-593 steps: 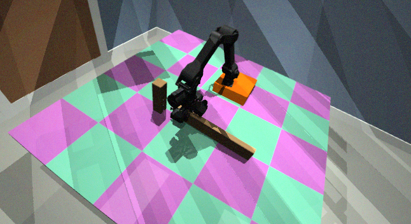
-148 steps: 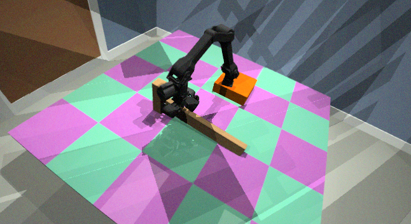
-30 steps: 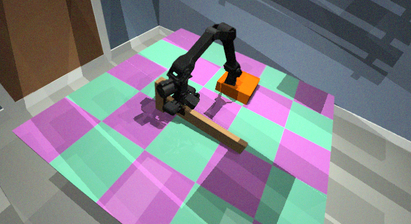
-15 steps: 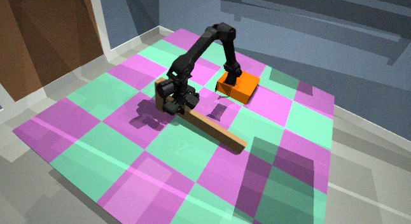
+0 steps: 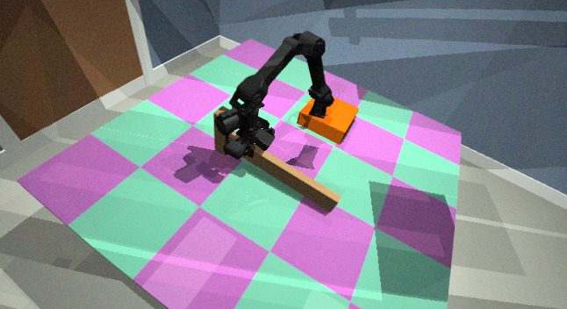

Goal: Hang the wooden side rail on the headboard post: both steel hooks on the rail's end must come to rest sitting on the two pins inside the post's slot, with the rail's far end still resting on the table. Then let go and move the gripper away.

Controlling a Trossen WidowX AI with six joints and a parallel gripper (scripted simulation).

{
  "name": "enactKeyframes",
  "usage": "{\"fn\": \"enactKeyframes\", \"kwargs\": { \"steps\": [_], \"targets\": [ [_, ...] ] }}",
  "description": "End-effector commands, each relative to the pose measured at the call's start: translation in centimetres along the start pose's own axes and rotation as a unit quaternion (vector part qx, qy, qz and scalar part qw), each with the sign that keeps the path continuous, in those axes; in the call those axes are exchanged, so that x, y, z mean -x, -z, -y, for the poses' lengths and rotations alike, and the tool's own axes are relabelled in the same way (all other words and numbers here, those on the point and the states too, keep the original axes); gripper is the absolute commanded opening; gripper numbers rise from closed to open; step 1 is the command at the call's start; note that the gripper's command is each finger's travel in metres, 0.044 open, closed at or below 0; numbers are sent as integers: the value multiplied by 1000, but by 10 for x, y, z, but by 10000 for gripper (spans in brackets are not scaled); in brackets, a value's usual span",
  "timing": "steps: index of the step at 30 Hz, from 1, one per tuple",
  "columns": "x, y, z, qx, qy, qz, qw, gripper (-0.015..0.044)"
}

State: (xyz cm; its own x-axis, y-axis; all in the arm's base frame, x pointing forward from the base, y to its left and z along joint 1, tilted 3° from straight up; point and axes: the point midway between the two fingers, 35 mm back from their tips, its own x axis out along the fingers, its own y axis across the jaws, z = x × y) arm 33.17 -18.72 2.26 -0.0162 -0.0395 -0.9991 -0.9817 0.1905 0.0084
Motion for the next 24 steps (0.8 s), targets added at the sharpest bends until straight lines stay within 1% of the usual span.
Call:
{"fn": "enactKeyframes", "kwargs": {
  "steps": [1,24],
  "targets": [
    [4,2,2,1,5,-3,1000,0],
    [3,3,3,1,5,-3,1000,0]
  ]
}}
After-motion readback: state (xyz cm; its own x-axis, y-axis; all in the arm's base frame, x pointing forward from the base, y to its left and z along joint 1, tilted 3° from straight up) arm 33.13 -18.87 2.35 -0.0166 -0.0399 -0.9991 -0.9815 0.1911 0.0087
